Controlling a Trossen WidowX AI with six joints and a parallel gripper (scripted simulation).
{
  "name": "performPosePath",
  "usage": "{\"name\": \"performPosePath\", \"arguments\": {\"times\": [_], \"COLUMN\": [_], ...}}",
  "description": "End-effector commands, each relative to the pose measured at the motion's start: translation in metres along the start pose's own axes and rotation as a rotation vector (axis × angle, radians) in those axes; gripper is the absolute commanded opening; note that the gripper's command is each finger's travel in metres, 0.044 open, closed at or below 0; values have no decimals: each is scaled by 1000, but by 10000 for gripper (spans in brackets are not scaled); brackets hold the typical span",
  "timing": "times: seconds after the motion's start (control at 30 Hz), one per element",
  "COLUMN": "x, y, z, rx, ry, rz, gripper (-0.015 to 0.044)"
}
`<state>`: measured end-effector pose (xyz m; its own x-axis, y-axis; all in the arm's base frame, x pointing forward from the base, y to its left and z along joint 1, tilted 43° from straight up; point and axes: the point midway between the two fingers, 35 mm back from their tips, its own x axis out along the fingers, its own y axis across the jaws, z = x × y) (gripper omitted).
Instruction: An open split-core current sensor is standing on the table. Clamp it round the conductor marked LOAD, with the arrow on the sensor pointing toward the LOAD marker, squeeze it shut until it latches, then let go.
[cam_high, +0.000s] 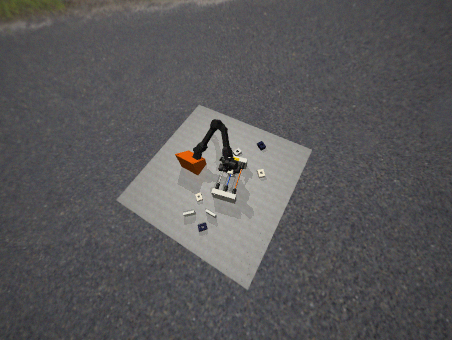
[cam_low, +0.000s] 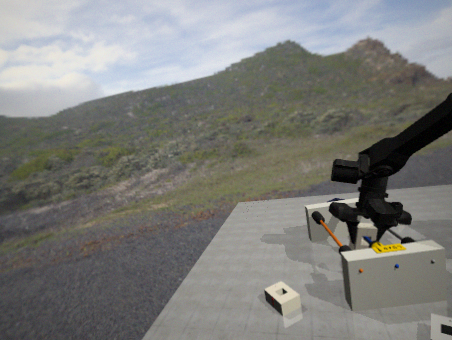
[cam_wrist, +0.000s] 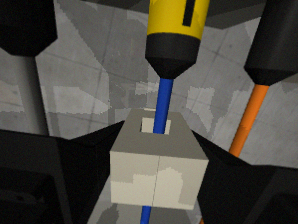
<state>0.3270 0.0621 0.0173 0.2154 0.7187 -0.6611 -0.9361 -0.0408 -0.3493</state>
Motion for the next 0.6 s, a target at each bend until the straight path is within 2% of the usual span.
{"name": "performPosePath", "arguments": {"times": [0.0,0.23,0.57], "x": [0,0,-1], "y": [-2,-5,-4], "z": [0,0,0], "rx": [1,2,2], "ry": [0,-2,-3], "rz": [25,201,205], "gripper": [0,0,0]}}
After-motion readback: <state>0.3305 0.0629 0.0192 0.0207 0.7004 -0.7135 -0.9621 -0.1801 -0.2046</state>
